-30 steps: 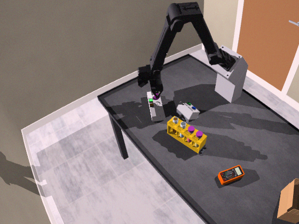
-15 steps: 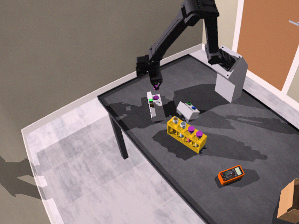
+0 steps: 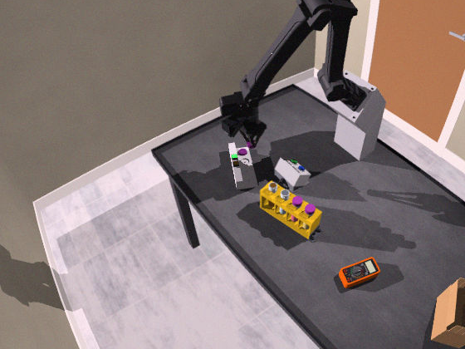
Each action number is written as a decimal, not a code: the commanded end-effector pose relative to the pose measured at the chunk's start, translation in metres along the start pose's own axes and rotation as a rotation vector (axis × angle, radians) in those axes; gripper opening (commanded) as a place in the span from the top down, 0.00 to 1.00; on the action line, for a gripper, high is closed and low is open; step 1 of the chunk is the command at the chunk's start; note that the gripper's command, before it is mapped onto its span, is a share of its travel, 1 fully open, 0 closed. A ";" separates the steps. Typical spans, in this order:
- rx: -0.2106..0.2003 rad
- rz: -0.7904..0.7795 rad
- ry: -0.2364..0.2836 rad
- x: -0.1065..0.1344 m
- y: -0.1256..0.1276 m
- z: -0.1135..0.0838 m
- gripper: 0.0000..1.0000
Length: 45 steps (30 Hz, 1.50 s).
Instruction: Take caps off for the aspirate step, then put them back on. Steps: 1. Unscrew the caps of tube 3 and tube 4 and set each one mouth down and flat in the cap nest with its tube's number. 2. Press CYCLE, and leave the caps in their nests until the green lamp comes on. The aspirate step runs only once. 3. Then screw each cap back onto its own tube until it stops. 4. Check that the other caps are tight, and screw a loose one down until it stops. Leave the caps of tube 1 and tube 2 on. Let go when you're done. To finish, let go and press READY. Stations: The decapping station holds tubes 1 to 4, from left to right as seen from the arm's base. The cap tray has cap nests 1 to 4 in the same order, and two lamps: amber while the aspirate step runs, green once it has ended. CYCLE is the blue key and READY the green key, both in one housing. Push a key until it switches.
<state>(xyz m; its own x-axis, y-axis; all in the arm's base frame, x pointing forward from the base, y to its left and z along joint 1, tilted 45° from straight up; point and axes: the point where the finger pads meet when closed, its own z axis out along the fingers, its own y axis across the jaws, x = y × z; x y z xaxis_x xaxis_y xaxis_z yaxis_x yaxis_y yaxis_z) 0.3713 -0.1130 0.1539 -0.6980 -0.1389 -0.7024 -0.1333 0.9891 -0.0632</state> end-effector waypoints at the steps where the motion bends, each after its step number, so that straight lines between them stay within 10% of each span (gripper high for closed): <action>1: -0.004 -0.249 -0.028 -0.010 0.015 -0.005 1.00; 14: 0.010 -0.815 -0.041 -0.028 0.071 -0.008 1.00; 36: -0.010 -0.785 -0.024 -0.063 0.238 -0.007 1.00; 45: 0.002 -0.766 -0.027 -0.061 0.229 0.007 1.00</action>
<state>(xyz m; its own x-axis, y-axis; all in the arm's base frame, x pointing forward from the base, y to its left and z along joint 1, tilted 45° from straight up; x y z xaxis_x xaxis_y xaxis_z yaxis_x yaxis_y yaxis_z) 0.3747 0.1254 0.1767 -0.3688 -0.8108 -0.4545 -0.5985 0.5813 -0.5513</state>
